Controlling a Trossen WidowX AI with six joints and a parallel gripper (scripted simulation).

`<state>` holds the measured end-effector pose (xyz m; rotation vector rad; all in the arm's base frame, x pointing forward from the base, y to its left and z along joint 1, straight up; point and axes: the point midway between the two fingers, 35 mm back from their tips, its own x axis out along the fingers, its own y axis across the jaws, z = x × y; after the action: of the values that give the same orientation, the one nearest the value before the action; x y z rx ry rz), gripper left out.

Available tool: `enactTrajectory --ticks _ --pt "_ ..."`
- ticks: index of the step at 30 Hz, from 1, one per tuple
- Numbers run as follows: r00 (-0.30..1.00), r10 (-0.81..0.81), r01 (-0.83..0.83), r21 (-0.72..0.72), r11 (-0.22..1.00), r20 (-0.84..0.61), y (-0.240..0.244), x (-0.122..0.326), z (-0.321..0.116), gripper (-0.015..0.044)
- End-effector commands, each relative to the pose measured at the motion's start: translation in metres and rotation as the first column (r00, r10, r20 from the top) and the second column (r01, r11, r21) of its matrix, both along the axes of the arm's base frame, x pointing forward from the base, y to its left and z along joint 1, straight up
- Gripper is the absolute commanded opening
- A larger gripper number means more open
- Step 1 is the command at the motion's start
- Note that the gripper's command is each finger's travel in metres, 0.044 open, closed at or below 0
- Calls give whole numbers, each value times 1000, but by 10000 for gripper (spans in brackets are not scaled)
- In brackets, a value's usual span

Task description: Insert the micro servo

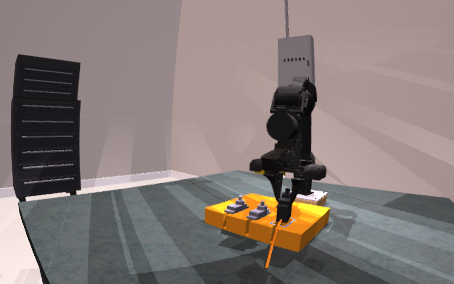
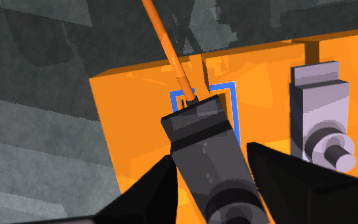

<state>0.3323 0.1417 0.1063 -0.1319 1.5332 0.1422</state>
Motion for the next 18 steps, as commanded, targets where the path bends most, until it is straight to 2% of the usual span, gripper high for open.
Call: enactTrajectory --ticks 1,6,13,18 --pt "1000 -6 6 2 1000 1 0 0 0 0" --pt "999 -35 35 3 999 1 0 0 0 0" --pt "980 -199 199 8 980 -2 0 0 0 0" --pt "979 -204 204 9 979 -2 0 0 0 0"
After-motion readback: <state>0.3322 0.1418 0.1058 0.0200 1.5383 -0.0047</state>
